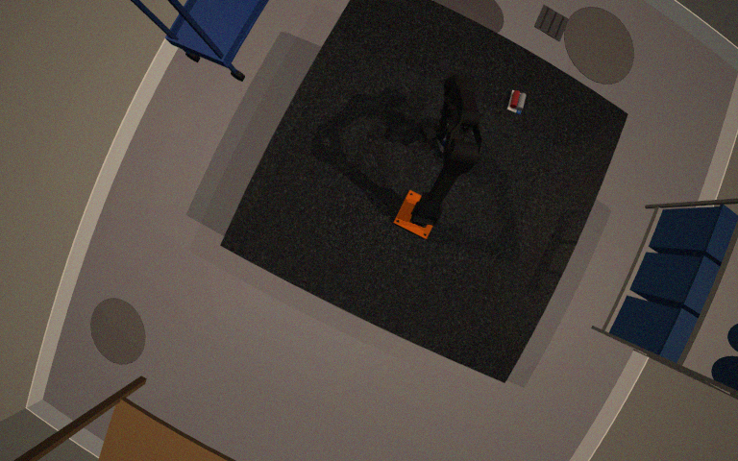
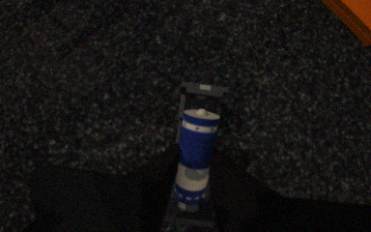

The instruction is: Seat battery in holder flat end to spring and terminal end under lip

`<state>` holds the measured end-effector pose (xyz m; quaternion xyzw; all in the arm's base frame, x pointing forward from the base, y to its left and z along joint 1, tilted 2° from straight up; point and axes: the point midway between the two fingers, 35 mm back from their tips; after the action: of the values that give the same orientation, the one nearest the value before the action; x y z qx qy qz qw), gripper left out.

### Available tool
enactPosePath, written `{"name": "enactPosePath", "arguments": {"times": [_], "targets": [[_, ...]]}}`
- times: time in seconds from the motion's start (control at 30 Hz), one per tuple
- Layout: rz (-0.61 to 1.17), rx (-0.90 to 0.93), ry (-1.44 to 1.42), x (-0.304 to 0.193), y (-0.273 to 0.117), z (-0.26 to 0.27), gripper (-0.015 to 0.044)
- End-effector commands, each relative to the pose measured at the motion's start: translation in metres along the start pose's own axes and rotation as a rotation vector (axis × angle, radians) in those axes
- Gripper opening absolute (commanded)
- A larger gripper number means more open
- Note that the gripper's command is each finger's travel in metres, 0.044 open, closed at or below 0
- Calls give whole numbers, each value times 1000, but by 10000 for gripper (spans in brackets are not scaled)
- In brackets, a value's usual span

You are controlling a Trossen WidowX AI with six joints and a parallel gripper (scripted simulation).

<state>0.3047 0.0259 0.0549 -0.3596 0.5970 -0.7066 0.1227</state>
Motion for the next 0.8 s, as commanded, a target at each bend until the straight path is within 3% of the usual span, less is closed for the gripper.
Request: {"name": "enactPosePath", "arguments": {"times": [0.0,0.77], "targets": [[42,-4,-1,-3,1,-1,83],[175,-5,0,1,6,-1,83]]}}
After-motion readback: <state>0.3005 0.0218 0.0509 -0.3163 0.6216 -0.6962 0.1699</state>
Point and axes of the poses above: the point midway between the two fingers, 35 mm back from their tips, its own y axis out along the fingers, its own z axis across the jaws, x = y × z, and after that the axes turned 3 degrees about -y, right-handed
